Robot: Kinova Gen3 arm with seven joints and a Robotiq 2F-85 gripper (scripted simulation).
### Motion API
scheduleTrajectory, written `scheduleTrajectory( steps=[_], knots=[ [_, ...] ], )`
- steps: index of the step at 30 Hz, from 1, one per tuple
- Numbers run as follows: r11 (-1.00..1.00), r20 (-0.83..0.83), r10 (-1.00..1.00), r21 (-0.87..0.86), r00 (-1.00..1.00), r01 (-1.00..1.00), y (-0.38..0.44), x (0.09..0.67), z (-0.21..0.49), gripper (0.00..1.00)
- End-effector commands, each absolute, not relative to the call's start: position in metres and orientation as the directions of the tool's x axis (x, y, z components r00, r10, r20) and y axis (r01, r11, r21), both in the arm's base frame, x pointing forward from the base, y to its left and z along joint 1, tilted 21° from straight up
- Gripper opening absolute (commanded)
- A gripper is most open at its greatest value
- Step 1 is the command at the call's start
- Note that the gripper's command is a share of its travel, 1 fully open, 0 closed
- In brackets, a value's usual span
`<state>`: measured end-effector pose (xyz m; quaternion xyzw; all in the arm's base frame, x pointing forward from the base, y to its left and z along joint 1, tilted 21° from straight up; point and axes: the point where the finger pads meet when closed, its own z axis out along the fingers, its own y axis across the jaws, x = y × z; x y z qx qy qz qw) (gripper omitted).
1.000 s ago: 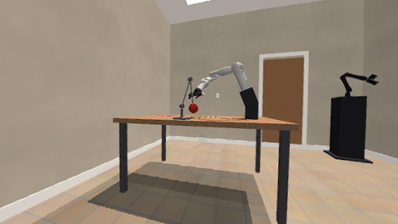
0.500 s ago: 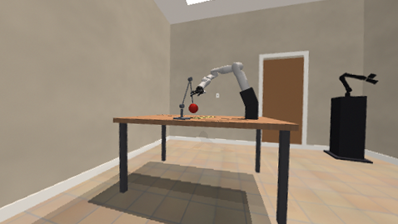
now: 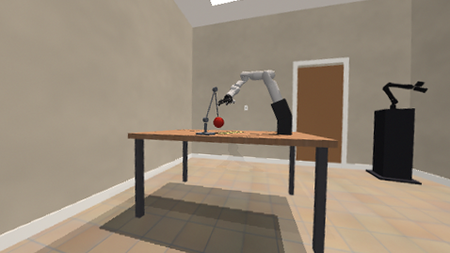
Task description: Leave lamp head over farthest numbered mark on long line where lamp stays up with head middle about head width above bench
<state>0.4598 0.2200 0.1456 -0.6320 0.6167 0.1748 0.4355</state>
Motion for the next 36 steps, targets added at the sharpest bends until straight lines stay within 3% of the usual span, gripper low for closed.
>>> scheduleTrajectory(
  steps=[1, 36],
  knots=[
    [0.142, -0.744, -0.642, -0.352, 0.184, -0.925, 0.204, 0.46, 0.156, 1.0],
    [0.139, -0.761, -0.624, -0.33, 0.176, -0.933, 0.185, 0.456, 0.169, 1.0]
  ],
)
